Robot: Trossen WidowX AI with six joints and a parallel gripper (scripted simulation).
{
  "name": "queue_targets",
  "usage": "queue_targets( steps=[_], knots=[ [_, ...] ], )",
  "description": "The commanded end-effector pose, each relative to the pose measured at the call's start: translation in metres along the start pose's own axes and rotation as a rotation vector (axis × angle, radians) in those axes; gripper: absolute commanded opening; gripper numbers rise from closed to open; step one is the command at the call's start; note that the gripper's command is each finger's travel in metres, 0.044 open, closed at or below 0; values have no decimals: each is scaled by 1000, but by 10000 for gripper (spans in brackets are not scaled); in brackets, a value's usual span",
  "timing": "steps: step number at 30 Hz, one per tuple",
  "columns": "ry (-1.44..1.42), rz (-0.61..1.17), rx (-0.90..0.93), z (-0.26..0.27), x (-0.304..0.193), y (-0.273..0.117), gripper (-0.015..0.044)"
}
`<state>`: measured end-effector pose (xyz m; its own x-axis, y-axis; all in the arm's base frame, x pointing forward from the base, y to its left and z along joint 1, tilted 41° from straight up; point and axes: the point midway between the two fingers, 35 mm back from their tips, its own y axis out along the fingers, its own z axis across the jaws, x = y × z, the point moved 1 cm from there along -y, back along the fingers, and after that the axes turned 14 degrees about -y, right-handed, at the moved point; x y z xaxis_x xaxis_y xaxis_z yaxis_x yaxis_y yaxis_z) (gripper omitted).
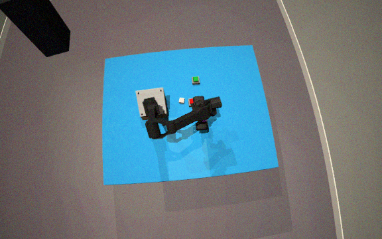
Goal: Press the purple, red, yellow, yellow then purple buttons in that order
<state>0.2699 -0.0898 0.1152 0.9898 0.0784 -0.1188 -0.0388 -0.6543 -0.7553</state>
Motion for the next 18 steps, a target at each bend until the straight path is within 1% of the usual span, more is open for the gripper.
queue_targets(
  steps=[1,7,8,11,12,18],
  knots=[
    [-6,6,-5,-13,26,6,20],
    [-6,6,-4,-13,27,9,20],
    [-6,6,-4,-13,27,16,20],
    [-6,6,-6,-13,27,58,20],
    [-6,7,-7,-14,26,65,20],
    [-6,7,-7,-14,26,68,20]
  ],
)
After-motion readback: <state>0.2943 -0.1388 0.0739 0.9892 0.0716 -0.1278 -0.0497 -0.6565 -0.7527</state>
